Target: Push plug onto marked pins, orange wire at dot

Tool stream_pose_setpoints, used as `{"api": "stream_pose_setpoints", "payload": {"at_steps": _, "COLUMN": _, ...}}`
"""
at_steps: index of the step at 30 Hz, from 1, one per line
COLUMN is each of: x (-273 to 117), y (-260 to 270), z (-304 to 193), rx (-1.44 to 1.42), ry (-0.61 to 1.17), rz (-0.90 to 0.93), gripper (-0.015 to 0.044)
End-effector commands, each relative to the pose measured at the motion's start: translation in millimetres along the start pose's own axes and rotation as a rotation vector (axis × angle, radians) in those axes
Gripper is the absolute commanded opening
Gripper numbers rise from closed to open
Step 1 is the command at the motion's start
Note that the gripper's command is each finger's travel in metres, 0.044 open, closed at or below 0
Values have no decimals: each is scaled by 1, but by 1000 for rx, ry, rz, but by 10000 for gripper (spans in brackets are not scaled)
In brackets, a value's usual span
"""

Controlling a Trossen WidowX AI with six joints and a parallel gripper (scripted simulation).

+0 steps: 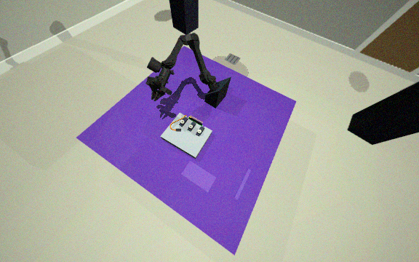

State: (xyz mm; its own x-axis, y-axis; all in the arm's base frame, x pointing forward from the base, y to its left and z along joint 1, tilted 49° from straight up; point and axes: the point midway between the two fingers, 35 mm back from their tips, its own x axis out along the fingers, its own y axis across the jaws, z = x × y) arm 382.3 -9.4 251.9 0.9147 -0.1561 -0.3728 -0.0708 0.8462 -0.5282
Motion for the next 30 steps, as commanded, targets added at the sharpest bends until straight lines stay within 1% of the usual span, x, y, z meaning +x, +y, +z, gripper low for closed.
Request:
{"api": "stream_pose_setpoints", "payload": {"at_steps": 1, "x": 13, "y": 6, "z": -7, "rx": -116, "ry": 78, "rz": 13, "gripper": 115}}
{"api": "stream_pose_setpoints", "payload": {"at_steps": 15, "x": 48, "y": 27, "z": -33, "rx": -462, "ry": 295, "rz": 99, "gripper": 115}}
{"api": "stream_pose_setpoints", "payload": {"at_steps": 30, "x": 76, "y": 51, "z": -64, "rx": -855, "ry": 500, "rz": 247, "gripper": 115}}
